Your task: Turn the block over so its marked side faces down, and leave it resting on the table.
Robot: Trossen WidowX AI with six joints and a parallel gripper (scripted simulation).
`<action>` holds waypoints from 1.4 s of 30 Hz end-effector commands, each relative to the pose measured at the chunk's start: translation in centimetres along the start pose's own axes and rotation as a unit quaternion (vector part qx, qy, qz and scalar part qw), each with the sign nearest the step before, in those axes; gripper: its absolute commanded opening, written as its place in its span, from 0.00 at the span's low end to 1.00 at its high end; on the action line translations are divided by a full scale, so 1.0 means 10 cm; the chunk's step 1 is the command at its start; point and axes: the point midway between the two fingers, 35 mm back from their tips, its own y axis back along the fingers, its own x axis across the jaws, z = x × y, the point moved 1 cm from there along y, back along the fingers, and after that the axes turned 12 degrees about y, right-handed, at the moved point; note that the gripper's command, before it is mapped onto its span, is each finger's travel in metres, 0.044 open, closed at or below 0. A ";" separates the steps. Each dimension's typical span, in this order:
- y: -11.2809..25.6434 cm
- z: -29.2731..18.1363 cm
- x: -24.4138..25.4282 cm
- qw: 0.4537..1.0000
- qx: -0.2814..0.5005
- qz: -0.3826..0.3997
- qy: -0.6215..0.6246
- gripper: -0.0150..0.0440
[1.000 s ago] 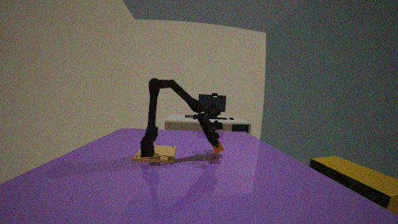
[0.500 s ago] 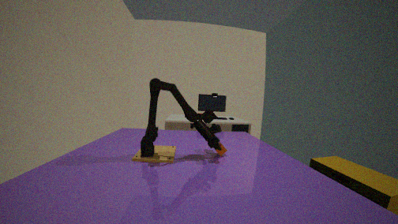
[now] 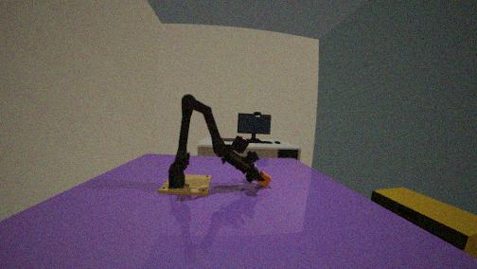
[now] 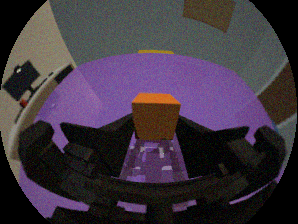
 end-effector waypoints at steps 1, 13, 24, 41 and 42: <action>0.04 -0.03 -0.01 1.000 -0.024 -0.007 0.000 0.25; 0.07 -0.01 -0.01 0.999 -0.038 -0.010 0.000 0.25; 0.07 -0.01 -0.01 0.999 -0.038 -0.010 0.000 0.43; 0.07 -0.01 -0.01 0.999 -0.038 -0.010 0.000 1.00; 0.07 -0.01 -0.01 0.999 -0.038 -0.010 0.000 1.00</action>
